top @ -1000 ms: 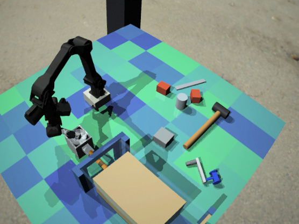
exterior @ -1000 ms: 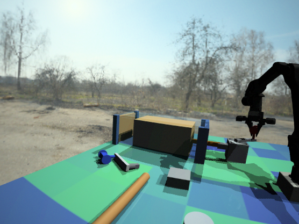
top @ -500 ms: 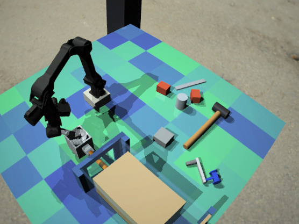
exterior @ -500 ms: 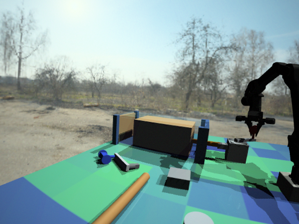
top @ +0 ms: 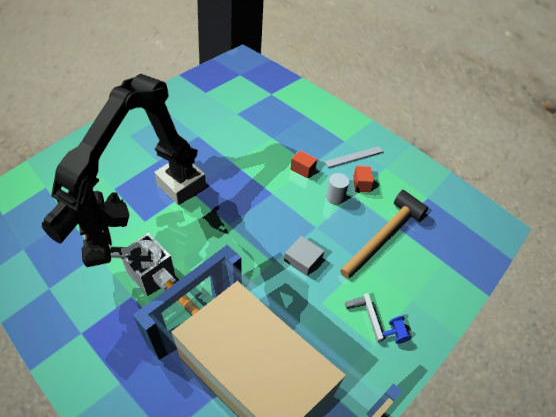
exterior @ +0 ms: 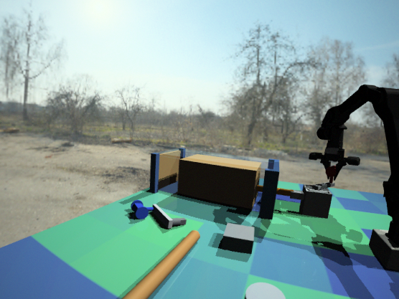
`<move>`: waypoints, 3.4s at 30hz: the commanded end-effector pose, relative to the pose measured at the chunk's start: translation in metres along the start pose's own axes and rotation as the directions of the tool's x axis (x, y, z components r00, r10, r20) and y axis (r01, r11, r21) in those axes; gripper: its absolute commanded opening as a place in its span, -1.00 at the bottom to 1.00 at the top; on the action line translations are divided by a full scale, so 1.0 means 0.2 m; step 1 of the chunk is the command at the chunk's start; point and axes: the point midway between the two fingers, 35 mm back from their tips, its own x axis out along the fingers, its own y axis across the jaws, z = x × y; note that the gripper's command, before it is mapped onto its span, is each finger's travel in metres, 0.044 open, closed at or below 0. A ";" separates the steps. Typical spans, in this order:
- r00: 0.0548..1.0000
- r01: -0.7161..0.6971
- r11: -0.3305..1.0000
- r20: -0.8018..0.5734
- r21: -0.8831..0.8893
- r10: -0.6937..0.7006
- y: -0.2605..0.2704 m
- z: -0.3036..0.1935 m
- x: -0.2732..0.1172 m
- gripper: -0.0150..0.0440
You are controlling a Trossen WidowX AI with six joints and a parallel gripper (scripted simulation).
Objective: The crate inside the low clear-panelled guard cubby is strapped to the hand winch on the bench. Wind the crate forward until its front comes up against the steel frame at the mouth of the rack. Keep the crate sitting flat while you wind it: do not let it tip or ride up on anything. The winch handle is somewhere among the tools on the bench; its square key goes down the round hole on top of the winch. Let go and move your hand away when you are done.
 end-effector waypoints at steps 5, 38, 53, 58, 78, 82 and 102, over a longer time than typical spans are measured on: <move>0.999 0.035 0.999 -0.001 -0.012 -0.035 -0.12 0.00 -0.01 -0.49; 0.999 0.040 0.999 0.001 -0.012 -0.039 -0.33 0.05 -0.02 -0.49; 0.999 0.041 0.999 0.002 -0.012 -0.041 -0.41 0.10 -0.02 -0.49; 0.999 0.042 0.999 0.002 -0.012 -0.042 -0.43 0.12 -0.02 -0.49; 0.999 0.042 0.999 0.003 -0.012 -0.042 -0.47 0.15 -0.03 -0.49; 0.999 0.042 0.999 0.003 -0.012 -0.042 -0.47 0.15 -0.03 -0.49; 0.999 0.042 0.999 0.003 -0.012 -0.042 -0.47 0.16 -0.03 -0.49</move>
